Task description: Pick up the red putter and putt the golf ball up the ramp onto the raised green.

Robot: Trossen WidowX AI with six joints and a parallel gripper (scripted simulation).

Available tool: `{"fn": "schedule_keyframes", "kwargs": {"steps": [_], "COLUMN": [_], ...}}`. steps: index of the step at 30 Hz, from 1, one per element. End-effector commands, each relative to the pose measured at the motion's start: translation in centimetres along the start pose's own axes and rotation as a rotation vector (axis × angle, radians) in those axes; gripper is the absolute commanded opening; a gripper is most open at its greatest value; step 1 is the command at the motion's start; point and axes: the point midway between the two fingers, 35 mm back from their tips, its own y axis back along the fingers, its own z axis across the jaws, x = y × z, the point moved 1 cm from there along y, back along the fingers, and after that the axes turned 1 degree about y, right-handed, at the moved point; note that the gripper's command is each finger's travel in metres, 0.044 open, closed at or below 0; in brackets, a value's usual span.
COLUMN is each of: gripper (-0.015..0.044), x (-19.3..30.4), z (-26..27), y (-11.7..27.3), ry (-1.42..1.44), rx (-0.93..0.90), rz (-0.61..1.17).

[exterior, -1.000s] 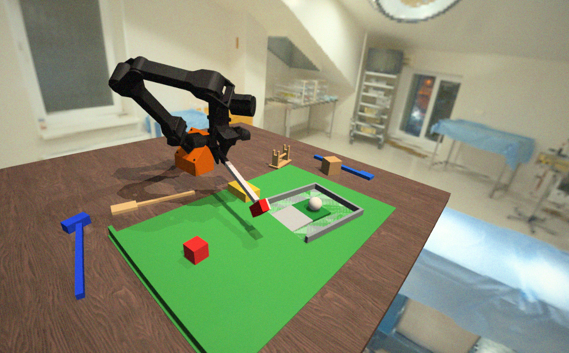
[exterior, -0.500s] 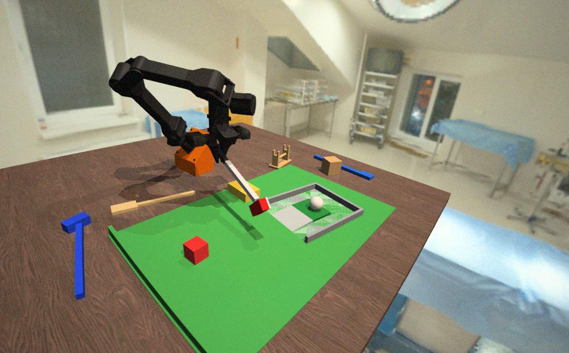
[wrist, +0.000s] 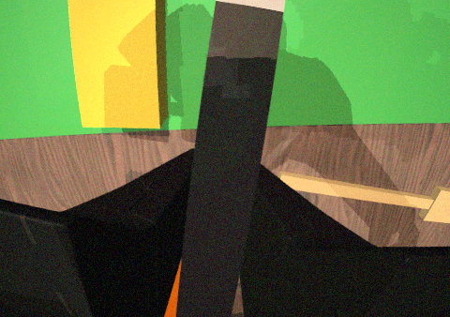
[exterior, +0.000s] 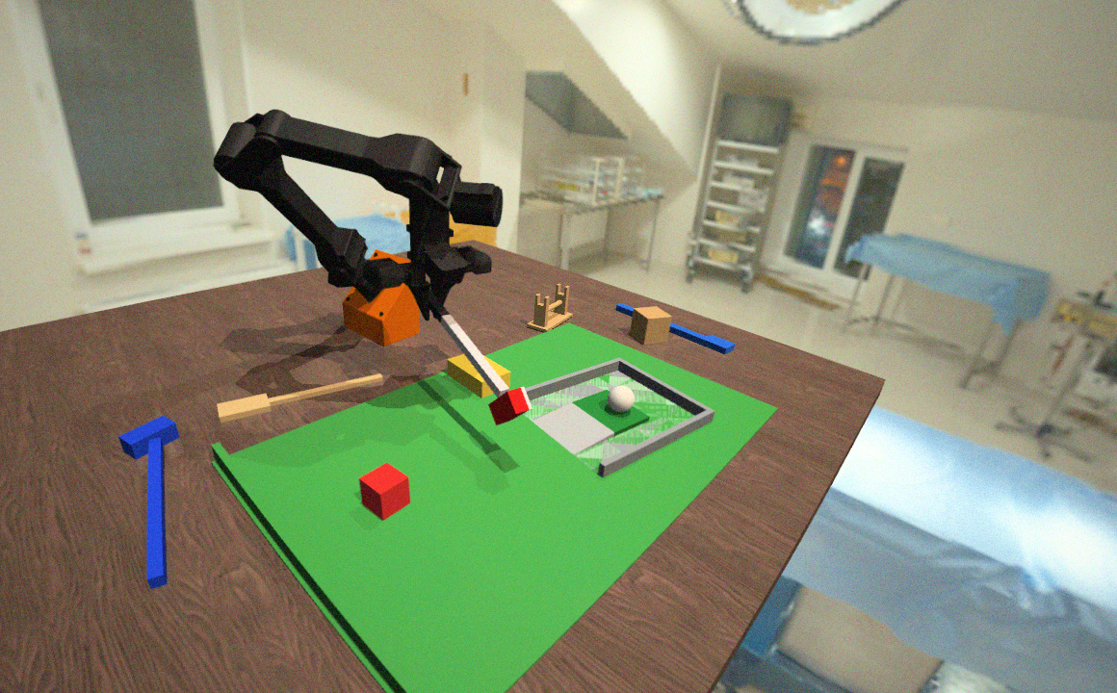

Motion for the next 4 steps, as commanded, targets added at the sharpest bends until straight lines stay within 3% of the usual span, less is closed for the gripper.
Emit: {"fn": "schedule_keyframes", "kwargs": {"steps": [1, 4], "gripper": [0.0000, 0.0000], "x": [-0.05, -0.05], "z": [0.02, 0.02], "y": [0.00, 0.00], "ry": [0.001, 0.001], "rx": [-0.001, -0.001], "rz": [-0.002, -0.002]}}
